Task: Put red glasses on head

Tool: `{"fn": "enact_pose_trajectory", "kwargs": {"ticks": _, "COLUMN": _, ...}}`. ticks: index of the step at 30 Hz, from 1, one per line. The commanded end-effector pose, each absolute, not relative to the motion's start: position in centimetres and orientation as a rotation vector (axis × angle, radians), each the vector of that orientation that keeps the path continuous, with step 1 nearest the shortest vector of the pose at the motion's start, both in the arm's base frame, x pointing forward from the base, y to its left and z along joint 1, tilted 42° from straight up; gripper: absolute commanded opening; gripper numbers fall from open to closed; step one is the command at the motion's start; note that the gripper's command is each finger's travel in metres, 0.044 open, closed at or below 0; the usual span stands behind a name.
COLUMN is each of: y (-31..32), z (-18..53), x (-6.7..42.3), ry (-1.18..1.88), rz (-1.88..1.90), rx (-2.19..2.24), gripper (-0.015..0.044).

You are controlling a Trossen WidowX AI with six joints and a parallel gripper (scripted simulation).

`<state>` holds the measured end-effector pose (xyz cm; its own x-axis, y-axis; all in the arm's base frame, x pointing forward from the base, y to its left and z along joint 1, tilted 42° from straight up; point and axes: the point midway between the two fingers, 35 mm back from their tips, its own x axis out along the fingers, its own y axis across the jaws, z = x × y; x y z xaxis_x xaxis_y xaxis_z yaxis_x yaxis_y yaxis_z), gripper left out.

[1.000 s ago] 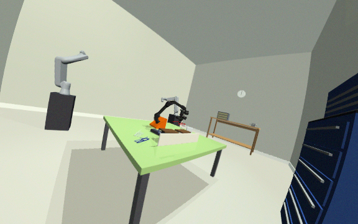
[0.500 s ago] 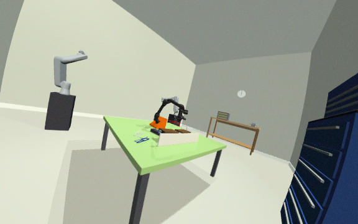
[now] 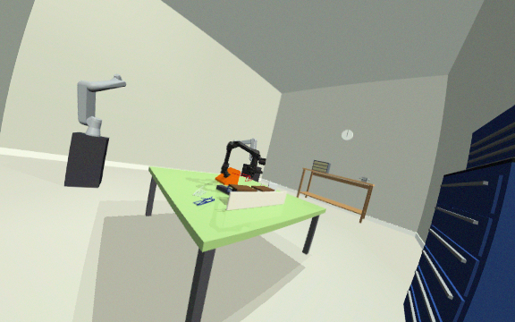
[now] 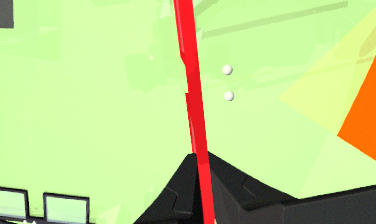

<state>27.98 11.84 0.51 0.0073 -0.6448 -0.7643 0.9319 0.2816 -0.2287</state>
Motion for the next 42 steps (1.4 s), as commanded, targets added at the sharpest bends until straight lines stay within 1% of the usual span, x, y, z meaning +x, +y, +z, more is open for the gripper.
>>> {"fn": "enact_pose_trajectory", "kwargs": {"ticks": 1, "y": 10.4, "z": 1.1, "x": 27.9, "ry": 0.852, "rz": -1.337, "rx": 0.454, "gripper": 0.0000}}
{"fn": "enact_pose_trajectory", "kwargs": {"ticks": 42, "y": 8.1, "z": -1.8, "x": 28.3, "ry": 0.853, "rz": -1.335, "rx": 0.455, "gripper": 0.0000}}
